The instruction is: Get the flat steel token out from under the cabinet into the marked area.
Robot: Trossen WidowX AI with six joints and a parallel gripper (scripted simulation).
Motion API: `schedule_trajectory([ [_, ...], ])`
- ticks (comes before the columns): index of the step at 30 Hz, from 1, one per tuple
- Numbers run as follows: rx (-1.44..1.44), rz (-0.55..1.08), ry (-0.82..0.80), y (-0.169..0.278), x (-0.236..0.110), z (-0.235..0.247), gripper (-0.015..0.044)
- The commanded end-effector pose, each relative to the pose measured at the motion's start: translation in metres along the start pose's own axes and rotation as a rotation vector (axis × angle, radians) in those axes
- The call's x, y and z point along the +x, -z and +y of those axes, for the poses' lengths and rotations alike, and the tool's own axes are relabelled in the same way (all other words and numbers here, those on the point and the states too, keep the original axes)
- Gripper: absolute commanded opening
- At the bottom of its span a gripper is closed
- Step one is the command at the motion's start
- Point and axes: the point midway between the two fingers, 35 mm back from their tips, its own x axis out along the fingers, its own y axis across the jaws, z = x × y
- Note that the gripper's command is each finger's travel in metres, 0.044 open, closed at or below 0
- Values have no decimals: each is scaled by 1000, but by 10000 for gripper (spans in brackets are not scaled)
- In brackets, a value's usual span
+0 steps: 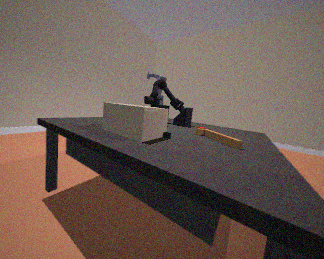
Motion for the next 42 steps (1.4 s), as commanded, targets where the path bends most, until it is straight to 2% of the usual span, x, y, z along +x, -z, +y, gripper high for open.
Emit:
schedule_trajectory([
  [1,8,1,1,-5,0,-1,0],
  [42,22,1,1,-55,-1,-4,0],
])
